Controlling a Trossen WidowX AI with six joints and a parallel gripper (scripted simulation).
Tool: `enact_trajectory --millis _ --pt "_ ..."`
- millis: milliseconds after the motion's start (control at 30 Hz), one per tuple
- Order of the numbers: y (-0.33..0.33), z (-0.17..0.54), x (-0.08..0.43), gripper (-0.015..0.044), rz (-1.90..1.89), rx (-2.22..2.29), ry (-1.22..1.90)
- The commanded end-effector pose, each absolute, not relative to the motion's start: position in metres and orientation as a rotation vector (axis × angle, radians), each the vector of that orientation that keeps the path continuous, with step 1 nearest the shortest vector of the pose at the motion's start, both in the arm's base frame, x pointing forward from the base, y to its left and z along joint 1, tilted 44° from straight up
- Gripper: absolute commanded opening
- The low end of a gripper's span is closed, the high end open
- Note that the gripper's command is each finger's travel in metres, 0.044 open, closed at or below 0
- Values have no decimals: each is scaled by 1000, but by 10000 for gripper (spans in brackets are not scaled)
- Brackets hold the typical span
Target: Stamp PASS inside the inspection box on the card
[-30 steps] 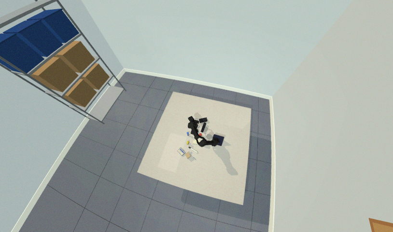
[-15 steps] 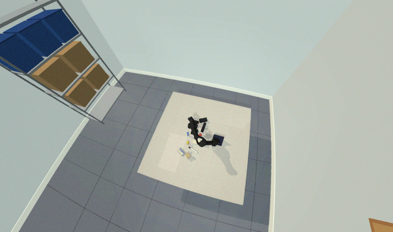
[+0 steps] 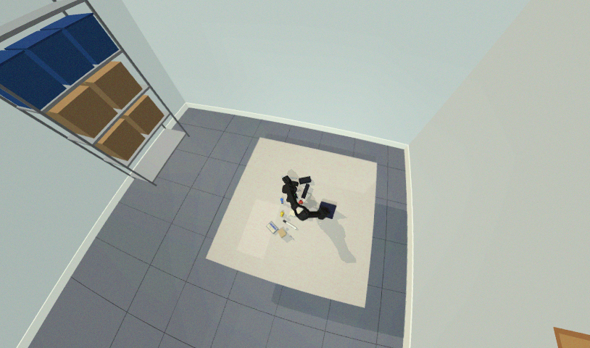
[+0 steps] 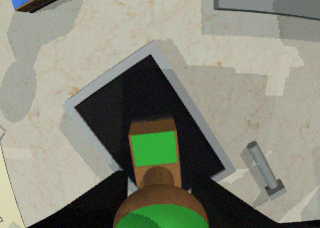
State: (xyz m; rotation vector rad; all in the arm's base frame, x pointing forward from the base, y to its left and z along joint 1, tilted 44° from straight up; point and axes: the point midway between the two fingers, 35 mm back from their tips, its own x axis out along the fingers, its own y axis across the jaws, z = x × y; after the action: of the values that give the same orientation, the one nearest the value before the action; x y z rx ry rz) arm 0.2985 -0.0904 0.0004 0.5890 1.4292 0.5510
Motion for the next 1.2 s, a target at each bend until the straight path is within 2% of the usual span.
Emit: enact_trajectory --millis 0,1167 --pt "-87 -2 298 0 551 596 1429" --pt "-75 -14 299 0 557 591 1426"
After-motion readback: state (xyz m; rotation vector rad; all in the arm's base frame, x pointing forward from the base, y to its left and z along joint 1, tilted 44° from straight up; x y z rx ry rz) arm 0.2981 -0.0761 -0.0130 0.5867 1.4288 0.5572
